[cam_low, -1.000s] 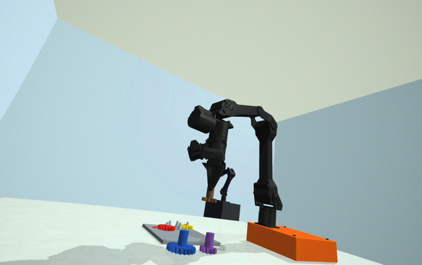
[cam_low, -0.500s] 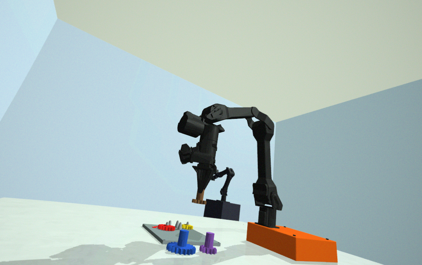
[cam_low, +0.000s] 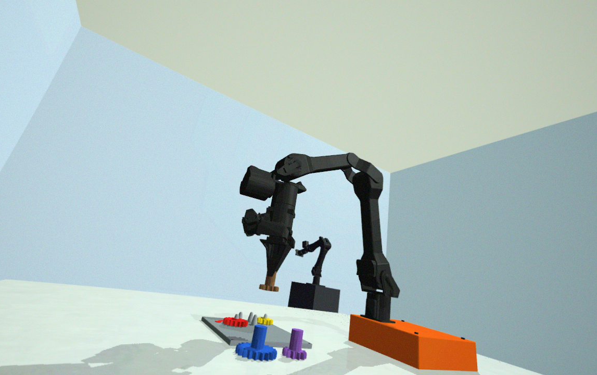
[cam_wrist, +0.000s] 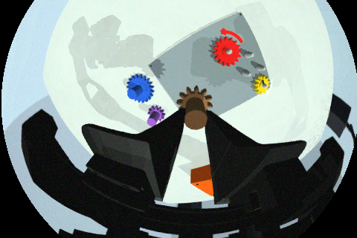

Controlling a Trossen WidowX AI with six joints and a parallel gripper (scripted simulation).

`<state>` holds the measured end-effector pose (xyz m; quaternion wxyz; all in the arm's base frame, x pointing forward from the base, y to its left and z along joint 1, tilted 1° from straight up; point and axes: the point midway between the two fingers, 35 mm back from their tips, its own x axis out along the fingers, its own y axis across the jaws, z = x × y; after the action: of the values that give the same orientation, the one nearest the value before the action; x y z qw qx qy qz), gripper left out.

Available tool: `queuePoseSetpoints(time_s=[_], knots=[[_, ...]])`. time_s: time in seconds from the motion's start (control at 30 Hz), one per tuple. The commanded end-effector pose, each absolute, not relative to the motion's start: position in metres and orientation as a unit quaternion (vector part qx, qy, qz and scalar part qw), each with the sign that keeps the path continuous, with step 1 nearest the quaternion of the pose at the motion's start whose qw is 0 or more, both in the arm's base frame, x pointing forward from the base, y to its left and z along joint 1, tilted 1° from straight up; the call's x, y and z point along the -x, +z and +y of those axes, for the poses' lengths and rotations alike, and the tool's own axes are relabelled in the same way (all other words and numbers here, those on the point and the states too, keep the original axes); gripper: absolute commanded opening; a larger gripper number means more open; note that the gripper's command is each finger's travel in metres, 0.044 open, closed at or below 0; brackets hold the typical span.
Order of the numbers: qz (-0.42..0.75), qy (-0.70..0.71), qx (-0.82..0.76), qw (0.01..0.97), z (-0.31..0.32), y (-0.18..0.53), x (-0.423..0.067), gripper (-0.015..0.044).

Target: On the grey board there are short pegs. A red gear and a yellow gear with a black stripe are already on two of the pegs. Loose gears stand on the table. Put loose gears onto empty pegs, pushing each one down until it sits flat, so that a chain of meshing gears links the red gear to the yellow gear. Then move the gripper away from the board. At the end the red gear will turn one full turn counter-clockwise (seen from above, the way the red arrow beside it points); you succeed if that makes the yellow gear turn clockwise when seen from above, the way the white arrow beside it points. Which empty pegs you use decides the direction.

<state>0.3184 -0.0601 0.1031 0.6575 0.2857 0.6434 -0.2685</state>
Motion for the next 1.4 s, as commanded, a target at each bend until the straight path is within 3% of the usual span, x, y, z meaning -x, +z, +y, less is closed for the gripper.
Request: queuePoseSetpoints(time_s=[0.0,1.37], knots=[[0.643,-0.267,-0.283,0.659,-0.069,0.101,-0.319,0.0],[0.642,-0.263,-0.274,0.666,-0.171,0.073,-0.302,0.0]])
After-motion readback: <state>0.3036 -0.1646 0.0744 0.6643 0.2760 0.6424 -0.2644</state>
